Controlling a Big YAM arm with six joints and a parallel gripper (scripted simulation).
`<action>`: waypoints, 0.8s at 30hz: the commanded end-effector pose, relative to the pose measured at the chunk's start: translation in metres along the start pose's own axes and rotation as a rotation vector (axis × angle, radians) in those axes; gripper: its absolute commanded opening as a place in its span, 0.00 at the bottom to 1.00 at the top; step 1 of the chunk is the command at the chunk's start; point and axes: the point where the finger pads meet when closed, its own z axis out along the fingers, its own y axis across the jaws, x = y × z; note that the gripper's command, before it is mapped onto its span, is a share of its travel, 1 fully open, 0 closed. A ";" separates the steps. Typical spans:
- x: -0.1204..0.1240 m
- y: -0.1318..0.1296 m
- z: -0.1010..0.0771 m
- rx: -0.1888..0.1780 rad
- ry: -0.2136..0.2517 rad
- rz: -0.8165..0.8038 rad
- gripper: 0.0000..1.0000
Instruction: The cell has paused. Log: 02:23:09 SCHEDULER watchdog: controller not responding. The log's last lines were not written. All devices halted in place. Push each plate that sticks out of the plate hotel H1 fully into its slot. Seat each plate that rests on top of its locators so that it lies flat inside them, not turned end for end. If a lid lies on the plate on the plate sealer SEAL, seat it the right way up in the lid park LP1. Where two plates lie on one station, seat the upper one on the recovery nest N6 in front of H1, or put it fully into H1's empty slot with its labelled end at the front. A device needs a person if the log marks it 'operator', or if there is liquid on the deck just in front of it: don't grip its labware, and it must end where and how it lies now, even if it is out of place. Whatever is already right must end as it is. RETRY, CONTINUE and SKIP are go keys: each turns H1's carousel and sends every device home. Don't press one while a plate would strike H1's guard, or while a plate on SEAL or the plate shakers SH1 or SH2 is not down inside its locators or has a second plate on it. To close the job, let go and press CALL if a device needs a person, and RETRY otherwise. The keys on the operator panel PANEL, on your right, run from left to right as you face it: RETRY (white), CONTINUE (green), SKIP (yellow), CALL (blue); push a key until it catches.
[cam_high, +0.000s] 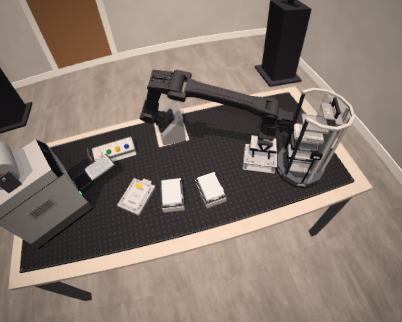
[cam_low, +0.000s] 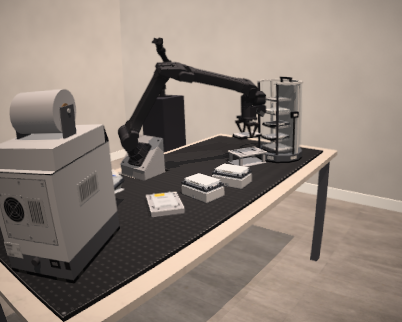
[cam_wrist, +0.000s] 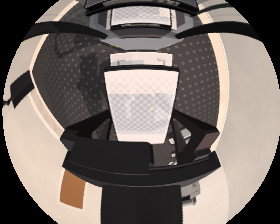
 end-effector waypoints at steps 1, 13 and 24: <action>0.000 -0.003 0.017 -0.009 0.012 0.000 0.84; 0.000 -0.003 0.029 -0.009 0.012 -0.002 0.84; 0.001 -0.003 0.038 -0.009 0.012 -0.002 0.84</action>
